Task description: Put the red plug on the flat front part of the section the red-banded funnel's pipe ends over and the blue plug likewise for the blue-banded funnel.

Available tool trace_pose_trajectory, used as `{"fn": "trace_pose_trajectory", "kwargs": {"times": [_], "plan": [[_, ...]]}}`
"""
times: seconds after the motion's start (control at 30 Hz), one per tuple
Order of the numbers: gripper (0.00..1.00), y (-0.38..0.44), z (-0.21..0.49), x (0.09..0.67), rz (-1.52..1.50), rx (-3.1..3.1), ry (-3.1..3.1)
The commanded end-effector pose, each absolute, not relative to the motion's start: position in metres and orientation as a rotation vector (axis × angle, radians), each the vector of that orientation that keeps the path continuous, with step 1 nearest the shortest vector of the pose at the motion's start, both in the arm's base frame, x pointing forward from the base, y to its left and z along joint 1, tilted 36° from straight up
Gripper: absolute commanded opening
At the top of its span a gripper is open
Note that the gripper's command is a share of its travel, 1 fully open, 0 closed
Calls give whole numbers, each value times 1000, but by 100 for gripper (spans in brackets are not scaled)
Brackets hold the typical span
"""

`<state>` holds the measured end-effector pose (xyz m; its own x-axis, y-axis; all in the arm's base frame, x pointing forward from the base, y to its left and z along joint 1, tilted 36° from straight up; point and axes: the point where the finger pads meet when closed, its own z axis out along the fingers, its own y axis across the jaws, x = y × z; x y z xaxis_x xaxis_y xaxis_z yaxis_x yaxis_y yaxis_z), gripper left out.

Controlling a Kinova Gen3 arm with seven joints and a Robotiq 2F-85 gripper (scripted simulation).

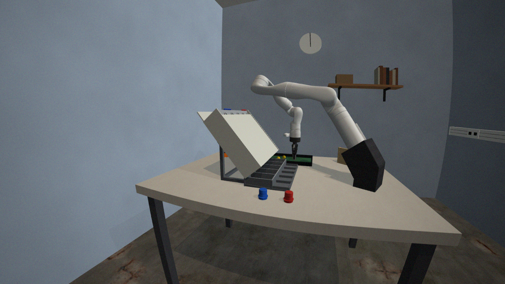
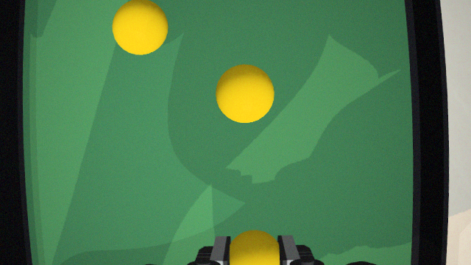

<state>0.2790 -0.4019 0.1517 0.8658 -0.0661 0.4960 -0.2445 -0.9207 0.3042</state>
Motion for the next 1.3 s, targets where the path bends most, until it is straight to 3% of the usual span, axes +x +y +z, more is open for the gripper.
{"fn": "trace_pose_trajectory", "kwargs": {"times": [0.0, 0.77, 0.8, 1.07, 1.27], "plan": [[0, -402, 152, 279, 695, 2677, -232], [0, -402, 152, 279, 695, 2677, -232], [0, -376, 210, 249, 695, 2673, -227], [0, -351, 263, 221, 695, 2673, -227], [0, -351, 263, 221, 695, 2673, -227]]}}
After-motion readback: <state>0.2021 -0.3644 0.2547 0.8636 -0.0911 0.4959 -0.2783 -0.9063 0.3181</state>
